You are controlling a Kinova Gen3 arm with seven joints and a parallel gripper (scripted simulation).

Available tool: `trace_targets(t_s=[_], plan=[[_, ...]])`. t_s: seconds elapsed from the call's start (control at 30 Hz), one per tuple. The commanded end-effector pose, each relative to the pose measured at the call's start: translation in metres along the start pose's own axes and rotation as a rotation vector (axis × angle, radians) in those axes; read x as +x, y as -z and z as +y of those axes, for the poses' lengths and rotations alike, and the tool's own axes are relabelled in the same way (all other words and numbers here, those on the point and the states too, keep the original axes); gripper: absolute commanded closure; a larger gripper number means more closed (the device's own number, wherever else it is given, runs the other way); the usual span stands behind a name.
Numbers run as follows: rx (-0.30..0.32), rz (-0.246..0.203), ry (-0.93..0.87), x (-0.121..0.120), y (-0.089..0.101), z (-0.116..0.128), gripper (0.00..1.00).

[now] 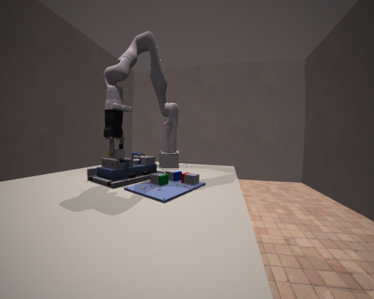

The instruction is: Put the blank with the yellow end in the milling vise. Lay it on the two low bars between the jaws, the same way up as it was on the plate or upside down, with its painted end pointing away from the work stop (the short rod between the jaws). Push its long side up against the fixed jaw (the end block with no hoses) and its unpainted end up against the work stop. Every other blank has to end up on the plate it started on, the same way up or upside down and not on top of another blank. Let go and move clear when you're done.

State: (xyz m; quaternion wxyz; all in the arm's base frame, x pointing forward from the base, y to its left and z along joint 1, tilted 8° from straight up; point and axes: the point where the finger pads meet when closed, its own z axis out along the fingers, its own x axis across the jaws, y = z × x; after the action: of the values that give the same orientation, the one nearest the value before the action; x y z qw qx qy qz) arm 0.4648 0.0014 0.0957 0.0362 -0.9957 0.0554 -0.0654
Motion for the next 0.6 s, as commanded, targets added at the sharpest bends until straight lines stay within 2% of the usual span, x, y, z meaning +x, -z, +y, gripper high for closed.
trace_targets(t_s=[0.0, 0.57], plan=[[-0.001, 0.001, -0.006, 0.0007, -0.0005, 0.0000, 1.00], [-0.001, 0.001, -0.006, 0.0005, -0.0007, -0.0001, 1.00]])
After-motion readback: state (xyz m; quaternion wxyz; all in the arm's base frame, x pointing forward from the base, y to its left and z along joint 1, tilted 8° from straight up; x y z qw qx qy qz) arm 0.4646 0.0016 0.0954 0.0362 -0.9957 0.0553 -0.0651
